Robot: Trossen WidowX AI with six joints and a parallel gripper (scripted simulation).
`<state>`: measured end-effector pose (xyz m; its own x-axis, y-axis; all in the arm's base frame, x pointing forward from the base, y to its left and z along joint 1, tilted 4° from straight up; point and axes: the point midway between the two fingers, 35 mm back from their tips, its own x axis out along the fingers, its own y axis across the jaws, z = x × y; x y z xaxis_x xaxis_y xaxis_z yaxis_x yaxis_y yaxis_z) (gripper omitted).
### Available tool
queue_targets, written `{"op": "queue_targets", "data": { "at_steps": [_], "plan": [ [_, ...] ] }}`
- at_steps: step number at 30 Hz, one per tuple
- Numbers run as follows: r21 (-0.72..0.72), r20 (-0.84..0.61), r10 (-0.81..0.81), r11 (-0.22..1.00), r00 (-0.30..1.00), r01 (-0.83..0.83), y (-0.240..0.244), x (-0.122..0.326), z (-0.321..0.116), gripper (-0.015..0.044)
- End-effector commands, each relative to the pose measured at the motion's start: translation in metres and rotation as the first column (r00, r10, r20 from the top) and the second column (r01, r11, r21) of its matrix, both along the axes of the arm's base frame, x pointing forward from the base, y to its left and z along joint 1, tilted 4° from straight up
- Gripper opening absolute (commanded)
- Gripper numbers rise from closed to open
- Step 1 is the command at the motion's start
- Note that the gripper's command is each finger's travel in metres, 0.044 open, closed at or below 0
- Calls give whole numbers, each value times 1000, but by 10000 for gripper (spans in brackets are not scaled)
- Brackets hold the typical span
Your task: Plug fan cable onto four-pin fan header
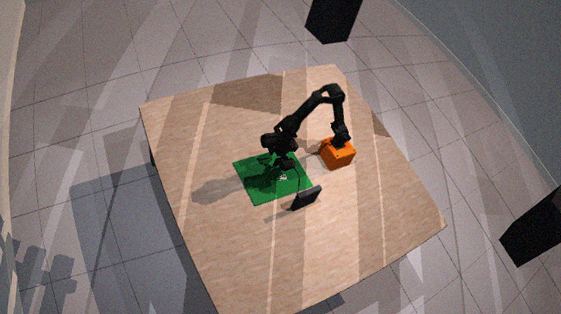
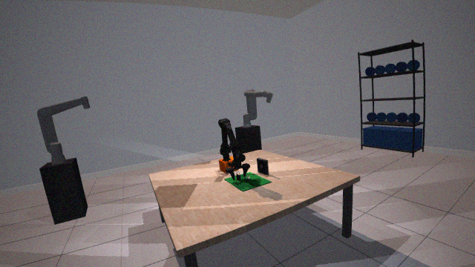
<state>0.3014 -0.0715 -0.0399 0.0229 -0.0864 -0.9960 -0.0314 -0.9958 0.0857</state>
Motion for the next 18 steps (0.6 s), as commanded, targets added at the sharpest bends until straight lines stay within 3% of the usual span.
{"op": "queue_targets", "data": {
  "at_steps": [1,7,18],
  "plan": [
    [5,-13,5,1000,1000,-5,1,-3,-5,440],
    [5,-13,5,1000,1000,-5,1,-3,-5,440],
    [1,-6,0,1000,1000,0,0,-2,-2,151]
  ]
}}
